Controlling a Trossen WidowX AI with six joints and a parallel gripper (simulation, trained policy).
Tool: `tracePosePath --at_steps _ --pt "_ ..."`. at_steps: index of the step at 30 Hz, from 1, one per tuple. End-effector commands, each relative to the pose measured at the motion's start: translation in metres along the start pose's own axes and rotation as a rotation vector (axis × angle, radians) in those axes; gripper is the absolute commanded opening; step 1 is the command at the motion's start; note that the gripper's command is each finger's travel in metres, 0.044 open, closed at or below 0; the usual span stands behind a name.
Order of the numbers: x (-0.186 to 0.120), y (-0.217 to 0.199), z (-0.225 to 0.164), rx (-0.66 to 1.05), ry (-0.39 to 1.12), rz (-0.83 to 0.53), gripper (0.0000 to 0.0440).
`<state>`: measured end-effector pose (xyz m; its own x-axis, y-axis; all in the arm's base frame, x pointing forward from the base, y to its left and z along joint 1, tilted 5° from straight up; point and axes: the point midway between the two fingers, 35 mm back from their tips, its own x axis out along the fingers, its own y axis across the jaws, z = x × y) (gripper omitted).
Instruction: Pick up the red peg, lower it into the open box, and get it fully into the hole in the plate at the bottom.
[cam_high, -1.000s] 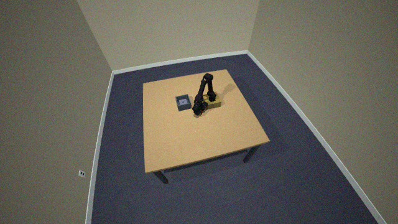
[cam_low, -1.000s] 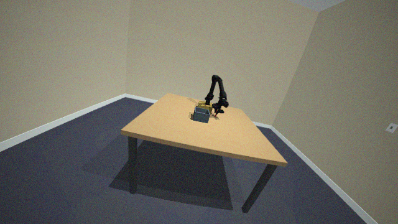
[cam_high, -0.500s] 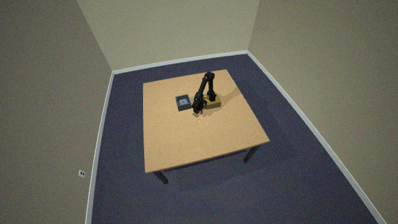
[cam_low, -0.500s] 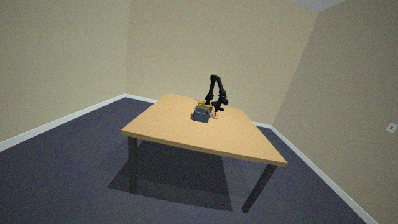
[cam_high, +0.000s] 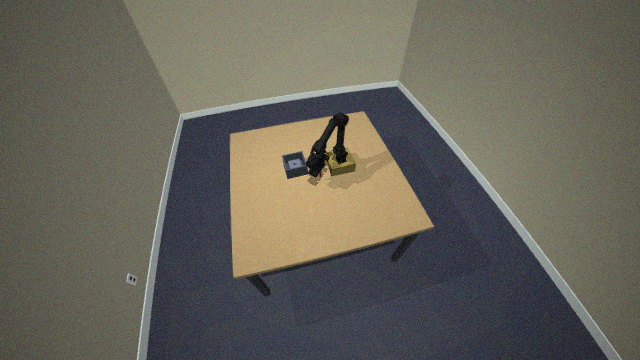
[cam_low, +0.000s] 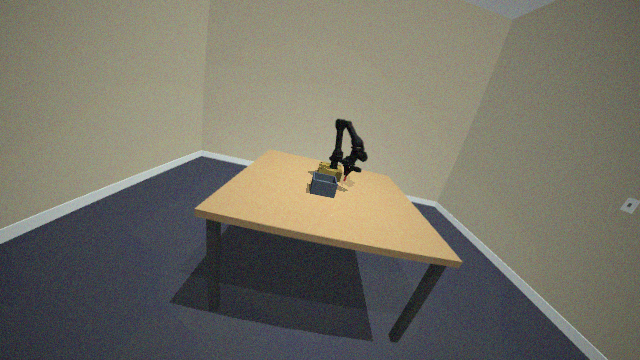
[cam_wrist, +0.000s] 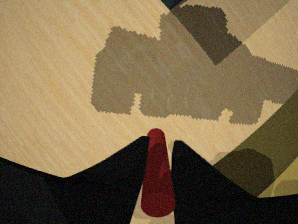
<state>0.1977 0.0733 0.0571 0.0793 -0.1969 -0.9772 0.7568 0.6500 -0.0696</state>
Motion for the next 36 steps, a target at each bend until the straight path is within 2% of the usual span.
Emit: tracePosePath --at_steps 1,16,36 --pt "-0.013 0.002 0.011 -0.022 -0.030 0.018 0.0000" --pt "-0.056 0.010 0.071 -0.022 -0.113 0.065 0.0000" --pt "-0.052 -0.002 0.152 0.125 -0.122 0.069 0.0000"
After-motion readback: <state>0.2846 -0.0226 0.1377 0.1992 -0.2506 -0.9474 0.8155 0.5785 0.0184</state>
